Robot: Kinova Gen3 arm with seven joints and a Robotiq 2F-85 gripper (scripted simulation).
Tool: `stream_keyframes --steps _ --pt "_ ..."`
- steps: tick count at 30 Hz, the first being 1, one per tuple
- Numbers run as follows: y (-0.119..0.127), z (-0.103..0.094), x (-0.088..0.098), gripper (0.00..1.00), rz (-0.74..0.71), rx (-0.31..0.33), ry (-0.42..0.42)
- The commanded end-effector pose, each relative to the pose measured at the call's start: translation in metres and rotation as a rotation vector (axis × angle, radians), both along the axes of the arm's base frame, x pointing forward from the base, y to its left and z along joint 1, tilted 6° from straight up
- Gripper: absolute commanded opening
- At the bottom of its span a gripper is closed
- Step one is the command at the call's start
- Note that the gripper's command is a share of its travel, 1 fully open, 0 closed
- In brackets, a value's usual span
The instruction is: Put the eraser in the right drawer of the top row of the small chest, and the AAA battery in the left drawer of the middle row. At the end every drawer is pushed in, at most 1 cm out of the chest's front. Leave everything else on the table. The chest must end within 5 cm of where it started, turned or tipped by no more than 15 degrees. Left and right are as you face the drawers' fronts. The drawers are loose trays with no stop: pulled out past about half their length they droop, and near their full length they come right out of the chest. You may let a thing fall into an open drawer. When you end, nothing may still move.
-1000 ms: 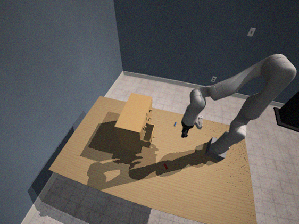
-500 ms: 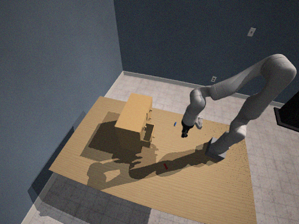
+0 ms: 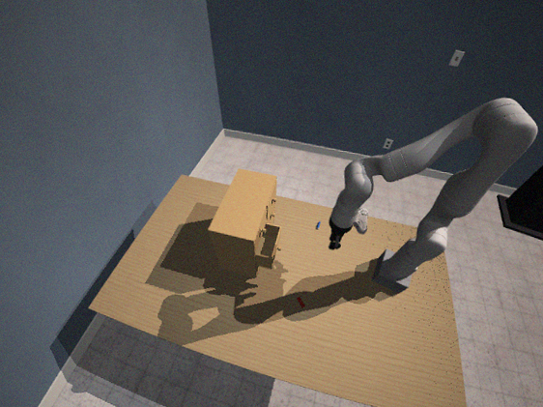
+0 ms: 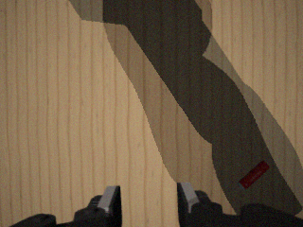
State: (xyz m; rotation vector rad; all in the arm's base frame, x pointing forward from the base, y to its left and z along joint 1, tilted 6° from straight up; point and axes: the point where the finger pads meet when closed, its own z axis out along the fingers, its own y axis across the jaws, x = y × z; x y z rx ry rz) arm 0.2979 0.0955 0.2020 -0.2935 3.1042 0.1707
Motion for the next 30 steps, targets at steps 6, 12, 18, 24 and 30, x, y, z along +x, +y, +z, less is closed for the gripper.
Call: stream_keyframes --steps 6,12,18,24,30 --pt "-0.010 -0.005 0.008 0.33 0.053 0.002 -0.008" --pt "-0.026 -0.013 0.021 0.33 0.146 0.005 -0.021" --pt "-0.040 -0.022 0.031 0.33 0.230 0.006 -0.033" --pt "-0.067 -0.041 0.048 0.33 0.384 0.007 -0.054" --pt "-0.093 -0.061 0.061 0.33 0.532 0.006 -0.074"
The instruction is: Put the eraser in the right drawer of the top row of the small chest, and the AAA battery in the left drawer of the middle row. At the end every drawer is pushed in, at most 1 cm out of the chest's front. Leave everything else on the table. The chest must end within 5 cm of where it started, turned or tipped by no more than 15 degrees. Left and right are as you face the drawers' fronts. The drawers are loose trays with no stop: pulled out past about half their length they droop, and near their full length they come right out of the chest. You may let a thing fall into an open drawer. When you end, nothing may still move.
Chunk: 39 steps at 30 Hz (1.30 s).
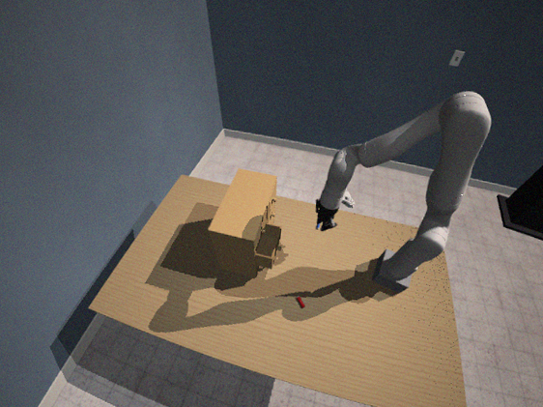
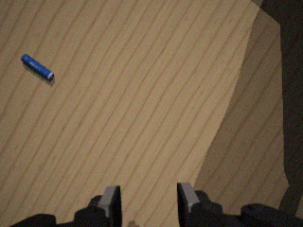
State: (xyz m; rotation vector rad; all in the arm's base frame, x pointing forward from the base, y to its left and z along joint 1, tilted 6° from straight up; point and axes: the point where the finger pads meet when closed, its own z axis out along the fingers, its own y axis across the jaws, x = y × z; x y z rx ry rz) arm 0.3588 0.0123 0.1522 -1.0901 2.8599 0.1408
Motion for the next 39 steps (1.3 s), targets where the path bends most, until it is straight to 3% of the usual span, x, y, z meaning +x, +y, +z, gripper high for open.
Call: stream_keyframes --steps 1,16,18,32,39 --pt "-0.010 -0.011 0.000 0.33 -0.002 0.011 0.020" --pt "-0.088 -0.089 0.025 0.33 0.466 -0.007 -0.035" --pt "-0.088 -0.089 0.025 0.33 0.466 -0.007 -0.035" --pt "-0.133 -0.153 0.025 0.33 0.792 -0.021 -0.064" --pt "-0.141 -0.166 0.024 0.33 0.857 -0.023 -0.069"
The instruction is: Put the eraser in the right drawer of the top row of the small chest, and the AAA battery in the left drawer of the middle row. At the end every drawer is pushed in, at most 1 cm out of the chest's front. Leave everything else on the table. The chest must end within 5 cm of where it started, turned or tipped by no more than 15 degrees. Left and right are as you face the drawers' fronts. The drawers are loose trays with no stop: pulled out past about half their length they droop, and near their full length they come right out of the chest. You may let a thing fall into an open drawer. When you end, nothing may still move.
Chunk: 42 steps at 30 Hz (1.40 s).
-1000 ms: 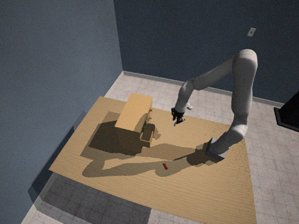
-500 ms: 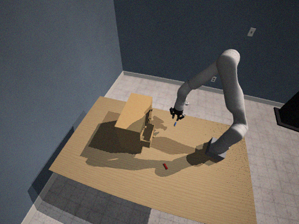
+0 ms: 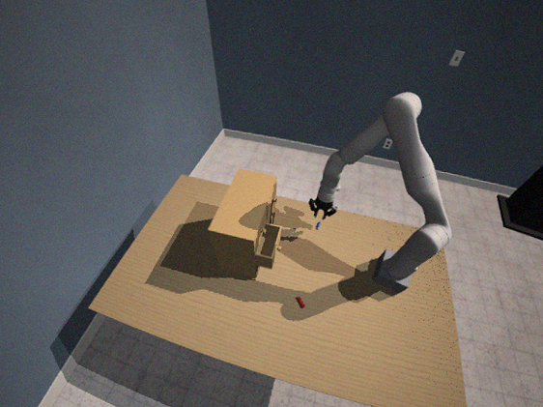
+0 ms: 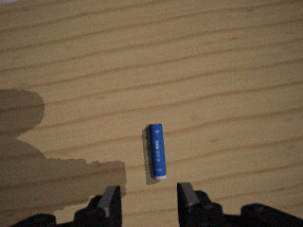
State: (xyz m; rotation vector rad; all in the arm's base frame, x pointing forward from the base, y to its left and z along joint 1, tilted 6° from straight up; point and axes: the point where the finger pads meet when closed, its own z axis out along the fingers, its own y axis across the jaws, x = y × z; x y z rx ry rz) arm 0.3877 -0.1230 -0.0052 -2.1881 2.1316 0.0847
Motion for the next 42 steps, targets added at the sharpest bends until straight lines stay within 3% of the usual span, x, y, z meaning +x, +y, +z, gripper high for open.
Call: stream_keyframes --steps 1,16,17,42 --pt "-0.006 -0.011 -0.005 0.33 0.002 0.011 0.010" --pt "-0.011 -0.019 -0.006 0.33 0.045 0.009 0.007" --pt "-0.011 -0.019 -0.006 0.24 0.045 0.009 0.007" --pt "-0.011 -0.021 -0.006 0.24 0.045 0.009 0.007"
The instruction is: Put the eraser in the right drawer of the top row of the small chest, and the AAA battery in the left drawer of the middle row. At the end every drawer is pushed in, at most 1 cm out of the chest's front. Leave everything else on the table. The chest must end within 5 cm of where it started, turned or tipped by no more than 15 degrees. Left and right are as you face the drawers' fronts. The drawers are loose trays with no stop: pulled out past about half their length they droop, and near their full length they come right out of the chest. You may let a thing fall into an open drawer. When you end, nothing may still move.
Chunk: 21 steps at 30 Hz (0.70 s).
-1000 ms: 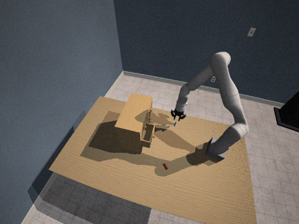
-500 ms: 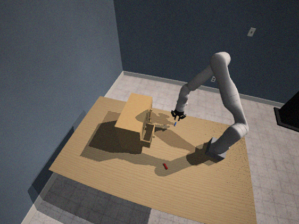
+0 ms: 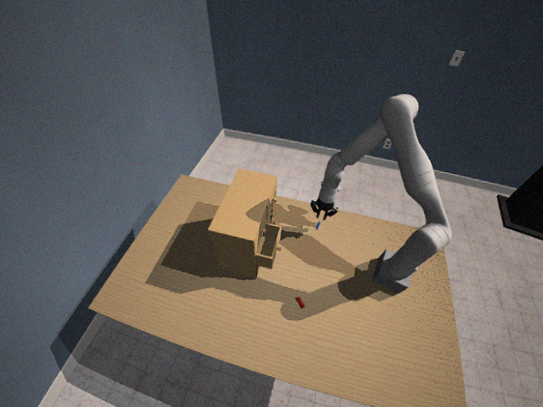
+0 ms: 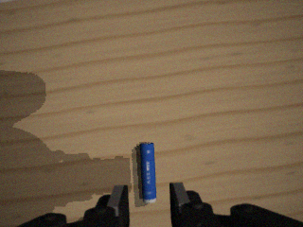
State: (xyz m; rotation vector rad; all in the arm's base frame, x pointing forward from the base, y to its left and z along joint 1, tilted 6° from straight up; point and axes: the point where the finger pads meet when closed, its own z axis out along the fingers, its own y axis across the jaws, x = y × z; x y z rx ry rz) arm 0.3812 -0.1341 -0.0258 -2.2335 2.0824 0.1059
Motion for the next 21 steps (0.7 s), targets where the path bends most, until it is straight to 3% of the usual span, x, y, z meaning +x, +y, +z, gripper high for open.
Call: stream_keyframes --steps 1,21 --pt "0.000 -0.002 0.000 0.24 0.000 0.000 0.000" --pt "0.004 -0.039 0.001 0.24 0.000 0.000 0.000"
